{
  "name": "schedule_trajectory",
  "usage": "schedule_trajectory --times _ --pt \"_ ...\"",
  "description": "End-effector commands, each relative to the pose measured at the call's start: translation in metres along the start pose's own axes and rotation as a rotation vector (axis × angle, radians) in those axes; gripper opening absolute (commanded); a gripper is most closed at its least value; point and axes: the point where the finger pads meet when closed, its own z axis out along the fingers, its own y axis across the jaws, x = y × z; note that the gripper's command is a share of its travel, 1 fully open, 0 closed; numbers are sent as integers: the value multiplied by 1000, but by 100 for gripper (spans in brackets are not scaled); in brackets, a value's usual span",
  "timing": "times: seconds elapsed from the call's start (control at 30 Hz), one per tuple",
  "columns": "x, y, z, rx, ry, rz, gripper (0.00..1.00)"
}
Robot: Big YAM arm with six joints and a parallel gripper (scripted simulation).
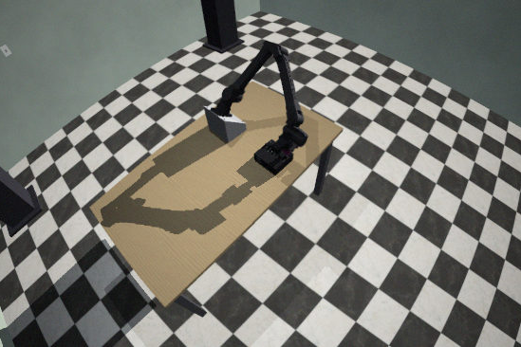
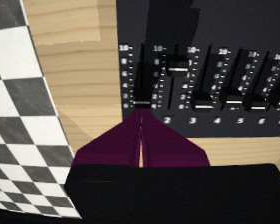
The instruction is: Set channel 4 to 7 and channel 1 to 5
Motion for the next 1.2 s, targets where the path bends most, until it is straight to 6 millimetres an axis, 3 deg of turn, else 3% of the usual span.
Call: schedule_trajectory --times 0.0,1.17 --pt "-18 16 -13 -43 -12 6 0" --pt "-28 17 -14 -44 -12 10 0"
